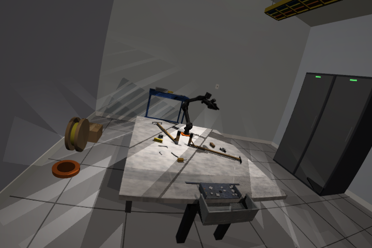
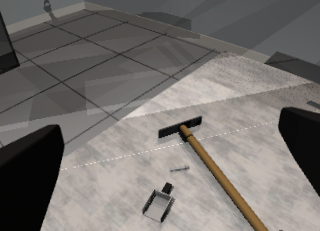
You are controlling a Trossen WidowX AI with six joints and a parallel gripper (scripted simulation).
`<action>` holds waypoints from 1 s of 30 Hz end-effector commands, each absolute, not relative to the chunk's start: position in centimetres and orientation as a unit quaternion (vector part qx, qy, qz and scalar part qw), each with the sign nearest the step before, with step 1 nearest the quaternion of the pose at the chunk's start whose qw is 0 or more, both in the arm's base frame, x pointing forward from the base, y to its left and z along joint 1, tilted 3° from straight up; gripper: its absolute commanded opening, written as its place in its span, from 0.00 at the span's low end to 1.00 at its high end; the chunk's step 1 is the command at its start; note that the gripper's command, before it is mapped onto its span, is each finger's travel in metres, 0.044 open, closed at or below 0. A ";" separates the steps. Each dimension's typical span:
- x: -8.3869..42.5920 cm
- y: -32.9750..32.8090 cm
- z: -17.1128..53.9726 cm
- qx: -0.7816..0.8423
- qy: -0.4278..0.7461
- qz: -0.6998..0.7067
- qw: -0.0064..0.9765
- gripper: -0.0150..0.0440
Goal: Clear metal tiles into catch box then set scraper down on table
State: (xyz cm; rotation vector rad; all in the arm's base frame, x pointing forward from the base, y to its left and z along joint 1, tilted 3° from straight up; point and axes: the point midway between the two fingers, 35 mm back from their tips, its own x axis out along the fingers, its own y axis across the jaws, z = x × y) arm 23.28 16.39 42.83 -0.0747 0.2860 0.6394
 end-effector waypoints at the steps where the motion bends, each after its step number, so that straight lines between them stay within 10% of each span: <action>1: 23.6 18.1 42.9 -0.037 0.124 0.337 0.933 1.00; 30: 21.6 30.7 43.6 0.019 -0.036 0.495 0.868 1.00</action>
